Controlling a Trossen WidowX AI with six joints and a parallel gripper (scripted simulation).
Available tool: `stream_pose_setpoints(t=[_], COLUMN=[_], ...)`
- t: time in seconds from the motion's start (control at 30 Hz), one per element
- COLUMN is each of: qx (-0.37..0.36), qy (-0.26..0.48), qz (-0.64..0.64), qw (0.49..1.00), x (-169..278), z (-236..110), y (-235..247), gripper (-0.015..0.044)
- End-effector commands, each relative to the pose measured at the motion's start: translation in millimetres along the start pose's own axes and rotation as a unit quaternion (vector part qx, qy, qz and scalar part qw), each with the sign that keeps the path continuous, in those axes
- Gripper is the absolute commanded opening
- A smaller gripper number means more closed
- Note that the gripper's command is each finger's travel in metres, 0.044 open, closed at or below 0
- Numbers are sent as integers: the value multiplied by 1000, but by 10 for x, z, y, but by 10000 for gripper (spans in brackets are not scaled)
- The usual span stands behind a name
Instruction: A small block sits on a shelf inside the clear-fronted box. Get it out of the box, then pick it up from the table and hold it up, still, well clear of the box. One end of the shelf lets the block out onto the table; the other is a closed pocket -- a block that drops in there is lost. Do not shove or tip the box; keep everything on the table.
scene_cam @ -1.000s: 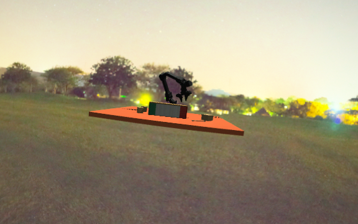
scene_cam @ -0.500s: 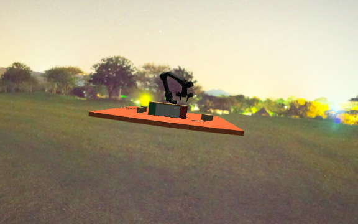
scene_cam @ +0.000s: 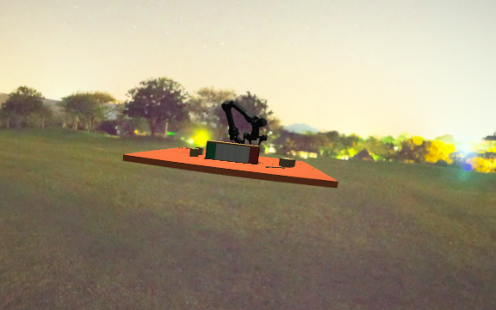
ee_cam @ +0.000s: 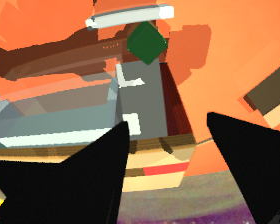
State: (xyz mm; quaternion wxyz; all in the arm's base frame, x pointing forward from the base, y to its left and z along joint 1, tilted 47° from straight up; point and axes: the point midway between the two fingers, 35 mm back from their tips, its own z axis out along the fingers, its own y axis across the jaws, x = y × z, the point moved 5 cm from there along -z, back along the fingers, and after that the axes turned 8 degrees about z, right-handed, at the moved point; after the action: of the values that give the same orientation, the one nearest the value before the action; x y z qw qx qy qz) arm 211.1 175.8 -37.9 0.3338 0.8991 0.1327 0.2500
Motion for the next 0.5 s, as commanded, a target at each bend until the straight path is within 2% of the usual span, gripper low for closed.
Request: stream_pose_setpoints(t=[0.0, 0.47], qx=[-10, -9], qy=[0, -1], qz=[-8, -8], qw=[1000, 1000], x=[-255, -284], z=[412, 497], y=[108, 105], gripper=[285, 285])
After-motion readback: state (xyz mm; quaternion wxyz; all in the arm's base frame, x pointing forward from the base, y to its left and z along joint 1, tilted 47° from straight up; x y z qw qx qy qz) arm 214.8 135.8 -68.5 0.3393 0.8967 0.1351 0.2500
